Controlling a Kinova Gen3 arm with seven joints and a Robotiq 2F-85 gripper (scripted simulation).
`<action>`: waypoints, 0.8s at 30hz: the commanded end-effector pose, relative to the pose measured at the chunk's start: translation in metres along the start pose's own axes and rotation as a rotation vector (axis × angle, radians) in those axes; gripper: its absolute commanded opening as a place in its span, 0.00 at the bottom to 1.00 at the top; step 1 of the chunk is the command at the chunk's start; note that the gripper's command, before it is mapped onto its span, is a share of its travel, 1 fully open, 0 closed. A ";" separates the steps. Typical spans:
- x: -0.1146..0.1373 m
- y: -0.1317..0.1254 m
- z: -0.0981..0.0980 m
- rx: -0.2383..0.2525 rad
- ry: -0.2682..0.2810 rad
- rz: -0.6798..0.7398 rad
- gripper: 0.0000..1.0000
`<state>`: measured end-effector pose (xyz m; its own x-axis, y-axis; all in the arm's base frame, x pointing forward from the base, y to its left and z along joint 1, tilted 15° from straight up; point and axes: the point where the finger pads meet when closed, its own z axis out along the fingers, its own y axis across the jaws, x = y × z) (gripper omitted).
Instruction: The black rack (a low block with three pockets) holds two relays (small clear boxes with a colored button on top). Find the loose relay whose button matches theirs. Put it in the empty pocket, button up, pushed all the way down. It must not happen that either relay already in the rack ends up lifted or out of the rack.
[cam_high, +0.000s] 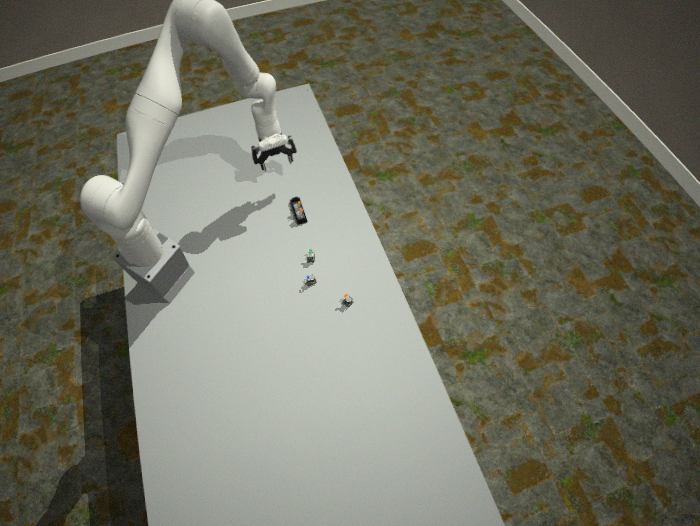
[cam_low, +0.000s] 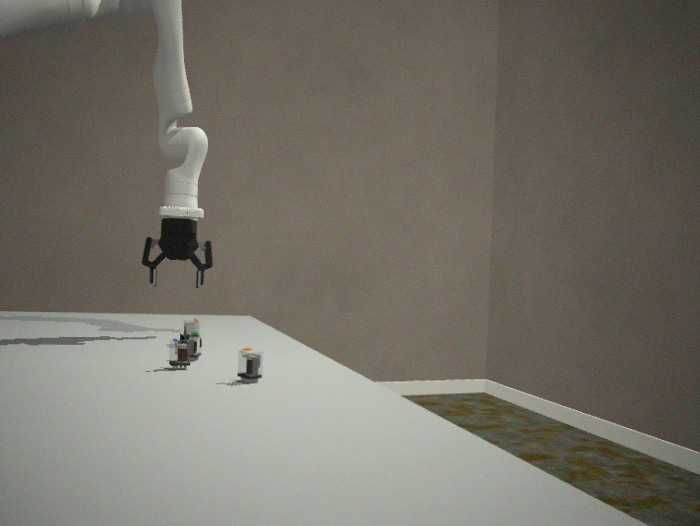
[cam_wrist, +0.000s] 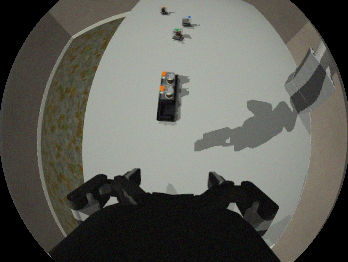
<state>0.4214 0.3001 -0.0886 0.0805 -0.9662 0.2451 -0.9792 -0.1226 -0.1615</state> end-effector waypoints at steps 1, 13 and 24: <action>0.039 -0.013 0.001 -0.003 -0.016 0.035 1.00; 0.082 -0.019 0.008 0.007 -0.052 0.031 1.00; 0.084 -0.019 0.008 0.007 -0.053 0.031 1.00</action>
<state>0.4473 0.2200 -0.0738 0.0612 -0.9798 0.1905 -0.9803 -0.0949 -0.1735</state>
